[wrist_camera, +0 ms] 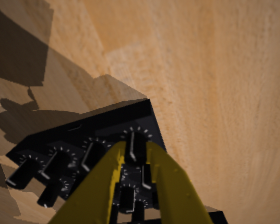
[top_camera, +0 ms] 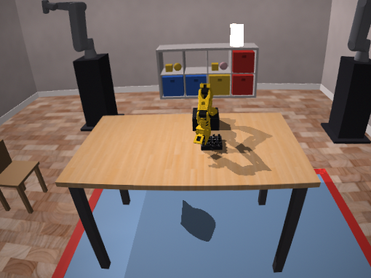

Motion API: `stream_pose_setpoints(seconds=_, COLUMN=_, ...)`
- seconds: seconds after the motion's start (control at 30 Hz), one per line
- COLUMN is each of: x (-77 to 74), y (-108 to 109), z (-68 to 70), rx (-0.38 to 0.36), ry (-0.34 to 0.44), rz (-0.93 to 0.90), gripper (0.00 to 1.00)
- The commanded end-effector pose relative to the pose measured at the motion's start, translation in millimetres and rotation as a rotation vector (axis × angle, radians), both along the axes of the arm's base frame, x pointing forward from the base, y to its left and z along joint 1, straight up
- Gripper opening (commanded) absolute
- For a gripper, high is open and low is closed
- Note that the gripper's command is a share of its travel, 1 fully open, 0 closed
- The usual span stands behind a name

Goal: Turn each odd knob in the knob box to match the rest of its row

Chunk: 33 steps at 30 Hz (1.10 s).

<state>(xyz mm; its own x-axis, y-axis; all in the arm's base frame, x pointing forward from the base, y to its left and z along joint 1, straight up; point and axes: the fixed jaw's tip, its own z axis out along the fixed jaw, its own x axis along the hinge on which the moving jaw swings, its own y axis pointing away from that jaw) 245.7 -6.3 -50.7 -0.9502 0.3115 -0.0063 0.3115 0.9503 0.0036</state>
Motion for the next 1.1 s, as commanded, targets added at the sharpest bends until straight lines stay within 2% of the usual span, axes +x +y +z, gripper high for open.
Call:
stream_pose_setpoints(seconds=0.0, x=-3.0, y=-1.5, z=-3.5, rx=-0.001, ry=0.011, rz=-0.017, gripper=0.01)
stream_pose_setpoints(seconds=1.07, x=-2.5, y=-0.2, z=-3.4, rx=-0.001, ry=0.011, rz=-0.017, gripper=0.08)
